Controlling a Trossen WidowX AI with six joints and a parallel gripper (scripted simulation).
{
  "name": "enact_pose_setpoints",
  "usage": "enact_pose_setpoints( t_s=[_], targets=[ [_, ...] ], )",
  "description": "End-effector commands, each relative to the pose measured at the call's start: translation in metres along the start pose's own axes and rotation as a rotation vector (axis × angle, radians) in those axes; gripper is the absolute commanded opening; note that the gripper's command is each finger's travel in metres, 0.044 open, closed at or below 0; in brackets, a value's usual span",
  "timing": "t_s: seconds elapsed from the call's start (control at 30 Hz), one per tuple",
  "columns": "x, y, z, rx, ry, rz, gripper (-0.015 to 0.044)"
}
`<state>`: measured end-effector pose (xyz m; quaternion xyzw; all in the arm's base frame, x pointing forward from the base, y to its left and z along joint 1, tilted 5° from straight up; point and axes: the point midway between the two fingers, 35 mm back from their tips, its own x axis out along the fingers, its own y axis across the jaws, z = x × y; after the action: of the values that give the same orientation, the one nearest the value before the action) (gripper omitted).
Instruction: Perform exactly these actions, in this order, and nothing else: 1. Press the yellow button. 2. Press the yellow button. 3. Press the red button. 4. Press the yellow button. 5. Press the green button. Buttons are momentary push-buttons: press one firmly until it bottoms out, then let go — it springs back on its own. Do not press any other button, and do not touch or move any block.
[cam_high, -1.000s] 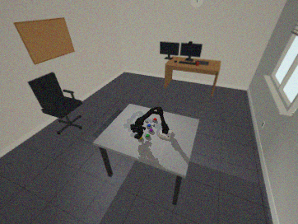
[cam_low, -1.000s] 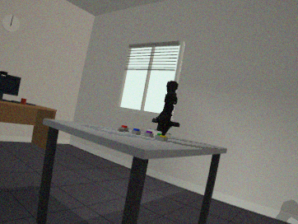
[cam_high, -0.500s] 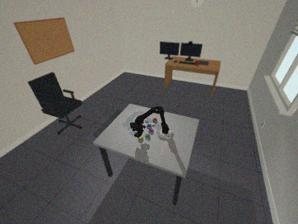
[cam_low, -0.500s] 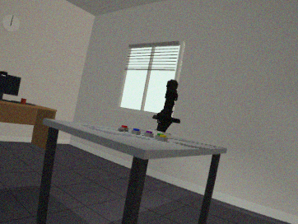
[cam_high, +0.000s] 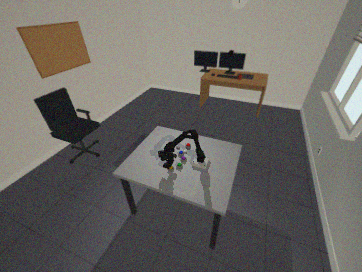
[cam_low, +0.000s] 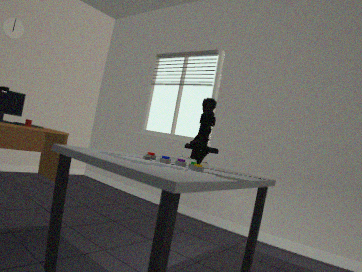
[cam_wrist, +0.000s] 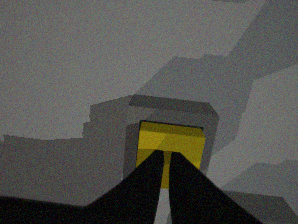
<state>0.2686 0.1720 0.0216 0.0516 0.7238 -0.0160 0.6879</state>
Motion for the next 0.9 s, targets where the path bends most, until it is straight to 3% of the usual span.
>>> enact_pose_setpoints(
  t_s=[0.0,0.77,0.87],
  targets=[
    [0.005,-0.001,-0.002,0.005,0.006,-0.002,0.002],
    [0.005,-0.001,-0.002,0.005,0.006,-0.002,0.002],
    [-0.017,-0.001,-0.001,0.003,0.004,-0.001,0.002]
  ],
)
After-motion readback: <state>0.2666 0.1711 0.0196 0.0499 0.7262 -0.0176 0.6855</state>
